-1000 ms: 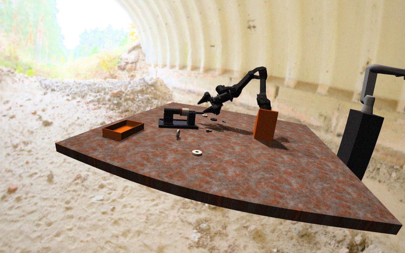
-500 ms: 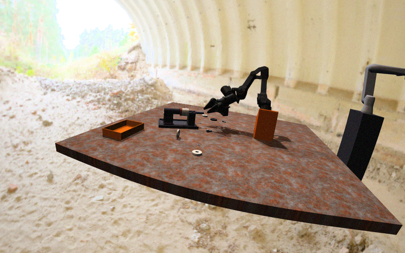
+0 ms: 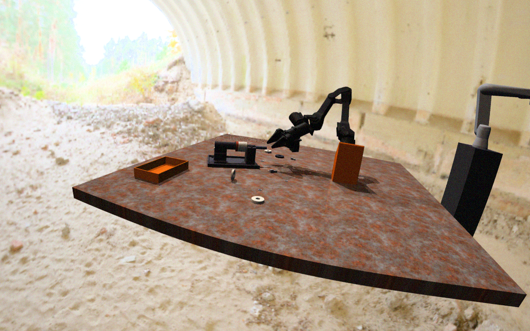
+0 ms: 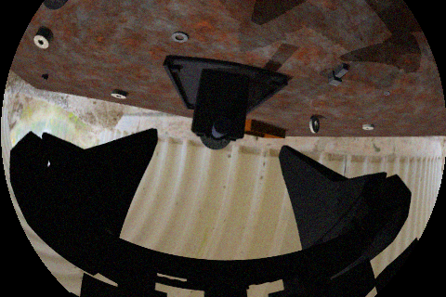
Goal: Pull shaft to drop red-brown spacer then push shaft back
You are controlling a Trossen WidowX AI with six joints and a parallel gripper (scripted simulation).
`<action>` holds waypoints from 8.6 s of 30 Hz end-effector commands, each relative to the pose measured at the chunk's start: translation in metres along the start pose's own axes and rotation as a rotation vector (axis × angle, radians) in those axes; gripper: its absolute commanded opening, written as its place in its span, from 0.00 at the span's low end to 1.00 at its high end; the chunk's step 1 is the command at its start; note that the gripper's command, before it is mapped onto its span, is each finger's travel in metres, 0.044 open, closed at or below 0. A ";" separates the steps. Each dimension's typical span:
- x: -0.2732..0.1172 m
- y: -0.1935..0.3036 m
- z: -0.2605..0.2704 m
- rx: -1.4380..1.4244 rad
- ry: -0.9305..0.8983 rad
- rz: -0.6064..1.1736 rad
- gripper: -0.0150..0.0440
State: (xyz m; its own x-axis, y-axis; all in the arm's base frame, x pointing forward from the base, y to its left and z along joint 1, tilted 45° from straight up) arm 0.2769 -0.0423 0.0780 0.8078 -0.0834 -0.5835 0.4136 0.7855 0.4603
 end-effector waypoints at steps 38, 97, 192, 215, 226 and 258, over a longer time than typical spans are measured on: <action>0.007 0.003 -0.001 0.007 -0.001 -0.006 1.00; 0.049 0.003 0.001 0.007 -0.002 -0.006 1.00; 0.054 -0.005 -0.002 0.006 -0.002 -0.006 0.25; 0.052 -0.006 -0.002 0.006 -0.002 -0.006 0.25; 0.051 -0.007 -0.002 0.006 -0.002 -0.006 0.25; 0.049 -0.008 -0.002 0.006 -0.002 -0.006 0.25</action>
State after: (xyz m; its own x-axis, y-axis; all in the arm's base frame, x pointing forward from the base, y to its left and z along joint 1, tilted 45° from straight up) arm 0.3133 -0.0515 0.0453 0.8081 -0.0891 -0.5823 0.4215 0.7779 0.4660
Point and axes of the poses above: the point midway between the two fingers, 35 mm back from their tips, its own x axis out along the fingers, its own z axis across the jaws, y = z × x, the point moved 7 cm from there along -x, back along the fingers, and after that the axes turned 1 degree about -x, right-handed, at the moved point
